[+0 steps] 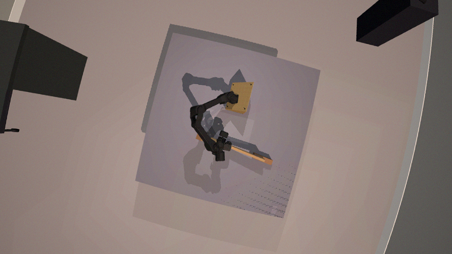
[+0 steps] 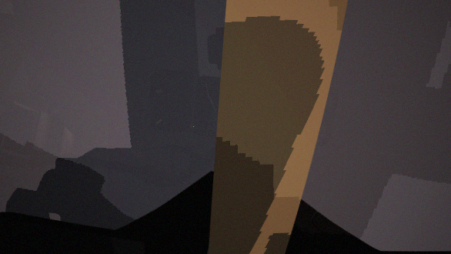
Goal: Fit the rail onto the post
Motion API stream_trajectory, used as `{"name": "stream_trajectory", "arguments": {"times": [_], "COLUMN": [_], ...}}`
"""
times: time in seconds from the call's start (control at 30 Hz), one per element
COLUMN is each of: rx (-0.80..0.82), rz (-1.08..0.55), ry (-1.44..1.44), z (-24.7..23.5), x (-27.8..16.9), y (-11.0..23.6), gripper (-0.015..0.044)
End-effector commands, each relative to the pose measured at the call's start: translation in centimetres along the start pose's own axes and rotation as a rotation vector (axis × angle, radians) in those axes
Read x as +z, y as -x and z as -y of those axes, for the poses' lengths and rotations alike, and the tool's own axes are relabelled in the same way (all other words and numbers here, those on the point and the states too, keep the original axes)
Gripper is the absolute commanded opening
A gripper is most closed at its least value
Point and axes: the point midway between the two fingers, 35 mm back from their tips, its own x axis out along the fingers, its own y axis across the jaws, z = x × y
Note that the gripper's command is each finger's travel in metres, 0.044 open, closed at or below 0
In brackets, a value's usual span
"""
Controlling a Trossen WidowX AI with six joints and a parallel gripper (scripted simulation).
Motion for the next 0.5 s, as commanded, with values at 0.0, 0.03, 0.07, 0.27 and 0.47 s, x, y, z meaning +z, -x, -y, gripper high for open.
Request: {"name": "stream_trajectory", "arguments": {"times": [0.0,0.03,0.07,0.27,0.47], "rx": [-0.016,-0.016,-0.016,-0.016,-0.016], "rz": [0.009,0.009,0.009,0.010,0.010], "ry": [-0.001,-0.001,-0.001,-0.001,-0.001], "z": [0.42,0.42,0.43,0.45,0.45], "x": [0.27,0.27,0.27,0.27,0.27], "y": [0.81,0.86,0.91,1.21,1.51], "gripper": [0.0000,0.0000,0.0000,0.0000,0.0000]}}
